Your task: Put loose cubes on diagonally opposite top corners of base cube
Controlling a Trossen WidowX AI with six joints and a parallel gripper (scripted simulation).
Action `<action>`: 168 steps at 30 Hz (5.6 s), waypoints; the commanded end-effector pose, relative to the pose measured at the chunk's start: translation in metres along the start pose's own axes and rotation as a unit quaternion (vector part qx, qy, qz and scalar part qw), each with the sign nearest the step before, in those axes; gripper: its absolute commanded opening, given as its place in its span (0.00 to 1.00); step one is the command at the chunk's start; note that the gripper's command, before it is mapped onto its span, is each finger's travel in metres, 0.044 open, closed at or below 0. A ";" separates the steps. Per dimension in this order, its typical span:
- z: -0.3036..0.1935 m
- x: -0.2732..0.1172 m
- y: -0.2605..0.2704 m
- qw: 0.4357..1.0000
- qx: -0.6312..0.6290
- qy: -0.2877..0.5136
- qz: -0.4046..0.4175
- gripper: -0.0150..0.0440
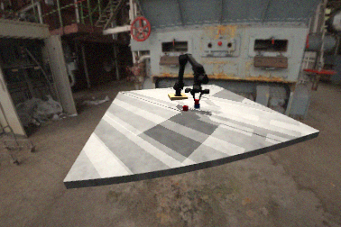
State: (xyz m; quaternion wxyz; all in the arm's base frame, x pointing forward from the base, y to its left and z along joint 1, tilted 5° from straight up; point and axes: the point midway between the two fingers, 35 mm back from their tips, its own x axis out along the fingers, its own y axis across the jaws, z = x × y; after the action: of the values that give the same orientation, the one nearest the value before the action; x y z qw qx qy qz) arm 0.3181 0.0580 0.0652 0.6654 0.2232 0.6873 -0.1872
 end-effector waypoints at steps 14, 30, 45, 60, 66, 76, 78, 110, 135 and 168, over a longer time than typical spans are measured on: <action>-0.001 0.003 0.000 1.000 0.001 0.004 -0.001 0.43; -0.001 0.004 0.000 1.000 0.000 0.004 -0.001 0.43; -0.001 0.004 0.000 1.000 0.000 0.004 -0.001 0.48; 0.000 -0.011 0.000 1.000 0.000 0.001 -0.001 0.60; 0.000 -0.020 0.000 1.000 0.000 0.001 -0.001 0.60; 0.001 -0.026 -0.001 1.000 0.004 0.002 -0.002 0.65; 0.009 -0.031 -0.009 1.000 0.015 0.002 -0.002 0.70; 0.061 0.011 -0.078 0.995 0.098 0.000 -0.005 0.70; 0.060 0.043 -0.079 0.995 0.098 0.000 -0.005 0.70; 0.066 -0.017 -0.074 0.995 0.098 0.000 -0.005 0.43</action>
State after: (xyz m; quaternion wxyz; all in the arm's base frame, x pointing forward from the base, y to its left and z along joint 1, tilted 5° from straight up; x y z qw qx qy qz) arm 0.3301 -0.0405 0.0649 0.6357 0.2843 0.6700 -0.2573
